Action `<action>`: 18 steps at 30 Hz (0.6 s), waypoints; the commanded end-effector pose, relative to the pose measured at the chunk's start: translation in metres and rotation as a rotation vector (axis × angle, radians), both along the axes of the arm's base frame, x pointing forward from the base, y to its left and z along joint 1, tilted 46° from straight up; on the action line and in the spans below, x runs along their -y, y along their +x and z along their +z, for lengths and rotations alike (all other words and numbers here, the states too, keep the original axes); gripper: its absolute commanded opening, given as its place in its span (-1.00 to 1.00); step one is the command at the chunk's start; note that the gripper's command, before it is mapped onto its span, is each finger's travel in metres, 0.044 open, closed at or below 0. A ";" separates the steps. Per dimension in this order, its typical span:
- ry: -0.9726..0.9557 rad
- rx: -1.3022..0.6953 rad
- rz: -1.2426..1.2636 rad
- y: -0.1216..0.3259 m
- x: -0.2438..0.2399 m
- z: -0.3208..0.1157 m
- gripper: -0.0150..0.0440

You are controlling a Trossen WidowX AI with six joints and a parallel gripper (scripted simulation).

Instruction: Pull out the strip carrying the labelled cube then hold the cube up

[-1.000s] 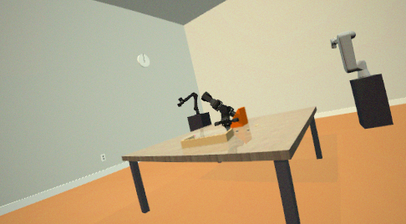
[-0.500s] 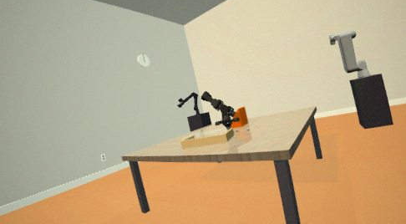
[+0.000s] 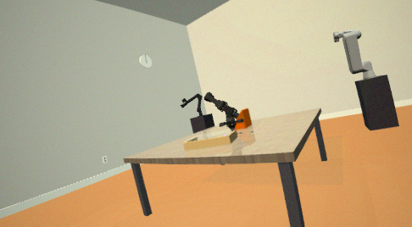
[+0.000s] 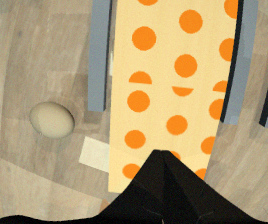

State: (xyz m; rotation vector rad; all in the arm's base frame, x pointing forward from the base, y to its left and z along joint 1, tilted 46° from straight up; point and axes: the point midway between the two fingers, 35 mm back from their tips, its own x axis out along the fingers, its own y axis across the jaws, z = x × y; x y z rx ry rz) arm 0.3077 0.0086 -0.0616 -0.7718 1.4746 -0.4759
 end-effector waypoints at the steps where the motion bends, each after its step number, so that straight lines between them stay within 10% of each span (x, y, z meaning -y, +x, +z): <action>1: -0.004 -0.026 -0.015 -0.014 0.006 -0.004 -0.49; 18: -0.004 -0.027 -0.015 -0.039 0.010 -0.002 -0.49</action>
